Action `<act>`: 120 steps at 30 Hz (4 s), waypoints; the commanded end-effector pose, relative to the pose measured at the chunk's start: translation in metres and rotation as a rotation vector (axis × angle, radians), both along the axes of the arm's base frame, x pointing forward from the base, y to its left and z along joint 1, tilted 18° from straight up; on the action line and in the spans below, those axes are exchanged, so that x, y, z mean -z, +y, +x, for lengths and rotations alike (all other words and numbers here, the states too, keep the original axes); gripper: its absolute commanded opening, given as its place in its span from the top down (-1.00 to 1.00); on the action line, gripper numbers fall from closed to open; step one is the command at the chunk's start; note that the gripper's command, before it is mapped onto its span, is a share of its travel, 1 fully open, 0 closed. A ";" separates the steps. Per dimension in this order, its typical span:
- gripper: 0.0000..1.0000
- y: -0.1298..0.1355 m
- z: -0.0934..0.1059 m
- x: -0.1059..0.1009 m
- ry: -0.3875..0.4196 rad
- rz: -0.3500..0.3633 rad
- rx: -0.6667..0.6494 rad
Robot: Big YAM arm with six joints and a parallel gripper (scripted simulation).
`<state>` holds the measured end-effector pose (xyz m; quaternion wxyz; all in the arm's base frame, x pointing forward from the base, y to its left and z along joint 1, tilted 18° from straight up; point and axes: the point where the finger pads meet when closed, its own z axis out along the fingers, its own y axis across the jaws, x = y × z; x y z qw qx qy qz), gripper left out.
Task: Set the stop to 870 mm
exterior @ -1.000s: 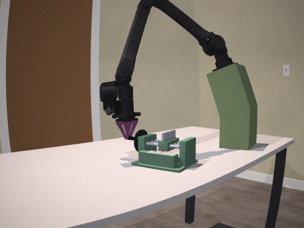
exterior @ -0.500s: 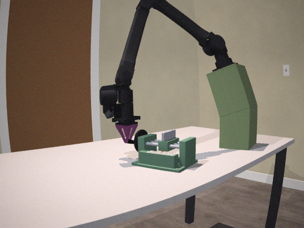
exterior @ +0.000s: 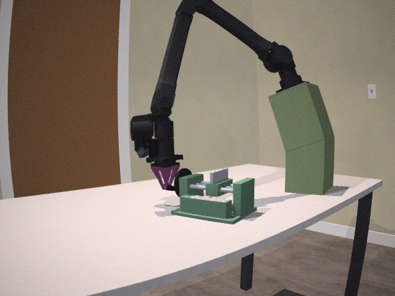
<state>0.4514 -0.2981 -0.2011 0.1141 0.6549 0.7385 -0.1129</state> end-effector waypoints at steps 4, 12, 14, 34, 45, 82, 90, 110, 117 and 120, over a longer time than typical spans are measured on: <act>0.87 -0.012 0.014 0.008 -0.030 -0.012 -0.007; 0.87 -0.017 0.004 0.016 -0.028 -0.012 -0.002; 0.87 -0.014 -0.004 0.021 -0.017 -0.006 -0.002; 0.87 -0.017 -0.020 0.028 -0.010 -0.006 -0.001; 0.87 -0.016 -0.032 0.033 -0.003 -0.002 -0.001; 0.87 -0.017 -0.058 0.030 0.004 -0.001 -0.001; 0.87 -0.016 -0.061 0.029 0.009 0.003 -0.001; 0.87 -0.022 -0.061 0.000 -0.021 -0.017 -0.001; 0.87 -0.020 -0.065 -0.006 -0.020 -0.017 -0.001; 0.87 -0.018 -0.068 -0.002 -0.013 -0.012 -0.001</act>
